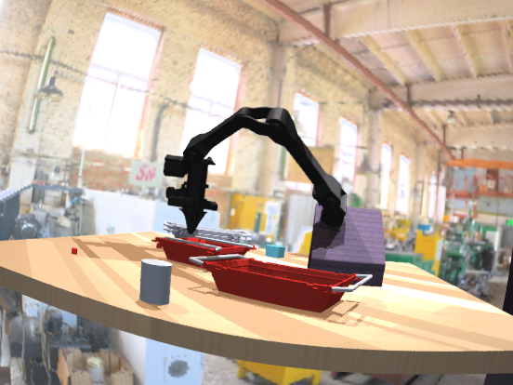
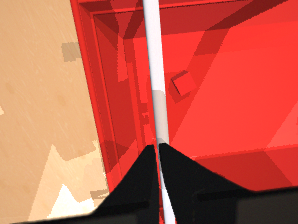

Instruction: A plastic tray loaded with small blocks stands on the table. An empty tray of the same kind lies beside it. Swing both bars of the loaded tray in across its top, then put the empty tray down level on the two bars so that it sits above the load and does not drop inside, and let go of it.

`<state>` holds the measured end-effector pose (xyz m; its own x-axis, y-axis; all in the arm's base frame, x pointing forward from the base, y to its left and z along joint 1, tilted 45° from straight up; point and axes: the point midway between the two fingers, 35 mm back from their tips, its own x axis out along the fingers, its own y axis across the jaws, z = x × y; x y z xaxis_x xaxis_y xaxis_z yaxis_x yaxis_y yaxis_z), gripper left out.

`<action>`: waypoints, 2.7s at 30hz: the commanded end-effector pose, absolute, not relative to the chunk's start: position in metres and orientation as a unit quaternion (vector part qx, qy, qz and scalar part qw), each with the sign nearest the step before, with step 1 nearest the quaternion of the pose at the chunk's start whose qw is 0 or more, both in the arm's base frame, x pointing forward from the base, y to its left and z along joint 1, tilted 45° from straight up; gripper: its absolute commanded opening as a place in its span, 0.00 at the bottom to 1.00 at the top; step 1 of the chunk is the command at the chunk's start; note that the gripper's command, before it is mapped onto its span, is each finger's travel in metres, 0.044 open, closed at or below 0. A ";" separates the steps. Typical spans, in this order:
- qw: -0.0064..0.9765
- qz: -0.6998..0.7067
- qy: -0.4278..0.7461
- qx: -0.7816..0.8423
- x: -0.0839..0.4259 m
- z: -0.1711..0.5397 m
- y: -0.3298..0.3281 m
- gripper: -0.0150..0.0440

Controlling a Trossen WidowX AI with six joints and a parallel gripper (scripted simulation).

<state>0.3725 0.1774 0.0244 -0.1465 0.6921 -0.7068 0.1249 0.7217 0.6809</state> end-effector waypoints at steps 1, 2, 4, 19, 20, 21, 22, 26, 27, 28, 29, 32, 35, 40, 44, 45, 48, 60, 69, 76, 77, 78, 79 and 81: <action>0.588 0.241 0.718 0.285 0.373 0.024 0.177 0.39; 0.588 0.241 0.718 0.285 0.373 0.024 0.177 0.43; 0.588 0.241 0.718 0.285 0.373 0.024 0.177 0.52; 0.576 0.220 0.726 0.305 0.394 0.129 0.073 1.00; 0.576 0.220 0.726 0.305 0.394 0.129 0.073 1.00; 0.581 0.222 0.724 0.300 0.394 0.107 0.097 1.00; 0.581 0.219 0.726 0.297 0.390 0.111 0.104 1.00; 0.586 0.203 0.735 0.273 0.351 0.135 0.153 1.00; 0.588 0.200 0.736 0.270 0.343 0.139 0.161 1.00; 0.589 0.197 0.737 0.266 0.333 0.144 0.171 1.00; 0.591 0.194 0.738 0.262 0.322 0.148 0.180 1.00; 0.597 0.184 0.738 0.256 0.283 0.161 0.205 1.00; 0.602 0.175 0.736 0.256 0.243 0.170 0.223 1.00; 0.606 0.169 0.730 0.267 0.175 0.178 0.240 1.00; 0.602 0.182 0.726 0.277 0.120 0.178 0.243 1.00; 0.600 0.186 0.726 0.281 0.107 0.177 0.243 1.00; 0.589 0.199 0.726 0.295 0.071 0.172 0.238 1.00; 0.568 0.216 0.730 0.313 0.034 0.163 0.230 1.00; 0.568 0.215 0.731 0.312 0.034 0.147 0.250 1.00; 0.568 0.215 0.731 0.312 0.030 0.130 0.267 1.00; 0.568 0.215 0.731 0.312 0.030 0.127 0.270 1.00; 0.567 0.215 0.731 0.312 0.029 0.125 0.272 1.00; 0.567 0.215 0.731 0.312 0.028 0.122 0.274 1.00; 0.567 0.215 0.731 0.312 0.026 0.117 0.278 1.00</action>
